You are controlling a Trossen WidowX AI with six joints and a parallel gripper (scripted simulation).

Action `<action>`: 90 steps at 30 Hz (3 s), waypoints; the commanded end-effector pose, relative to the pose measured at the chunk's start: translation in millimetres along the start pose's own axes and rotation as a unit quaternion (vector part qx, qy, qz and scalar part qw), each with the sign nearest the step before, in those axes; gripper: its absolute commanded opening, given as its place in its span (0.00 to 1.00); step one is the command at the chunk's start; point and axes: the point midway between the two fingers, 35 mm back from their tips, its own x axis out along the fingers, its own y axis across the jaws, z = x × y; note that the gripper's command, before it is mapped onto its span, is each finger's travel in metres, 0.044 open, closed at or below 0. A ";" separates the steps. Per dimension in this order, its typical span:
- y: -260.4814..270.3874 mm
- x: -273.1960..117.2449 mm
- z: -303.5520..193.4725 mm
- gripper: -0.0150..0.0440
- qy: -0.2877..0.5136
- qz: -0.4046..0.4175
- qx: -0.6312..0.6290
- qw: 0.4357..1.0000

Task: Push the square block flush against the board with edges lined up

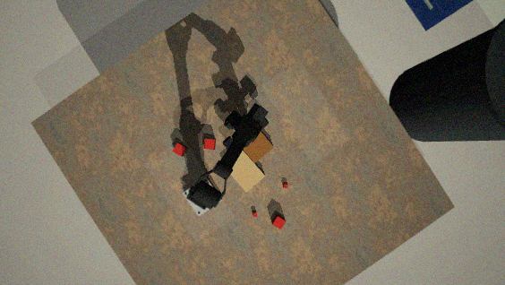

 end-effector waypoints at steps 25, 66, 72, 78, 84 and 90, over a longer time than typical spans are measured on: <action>0.7 0.0 -21.6 0.25 0.002 -0.001 -0.001 1.000; 2.2 -52.0 21.0 0.25 0.000 -0.001 -0.001 1.000; 2.5 -55.1 20.9 0.25 0.000 -0.001 -0.001 1.000; -8.1 -51.1 12.5 0.25 -0.003 -0.003 0.071 0.997; -20.1 -52.4 -0.3 0.25 -0.003 -0.003 0.171 0.985; -31.4 -53.4 -13.1 0.25 -0.002 -0.004 0.271 0.963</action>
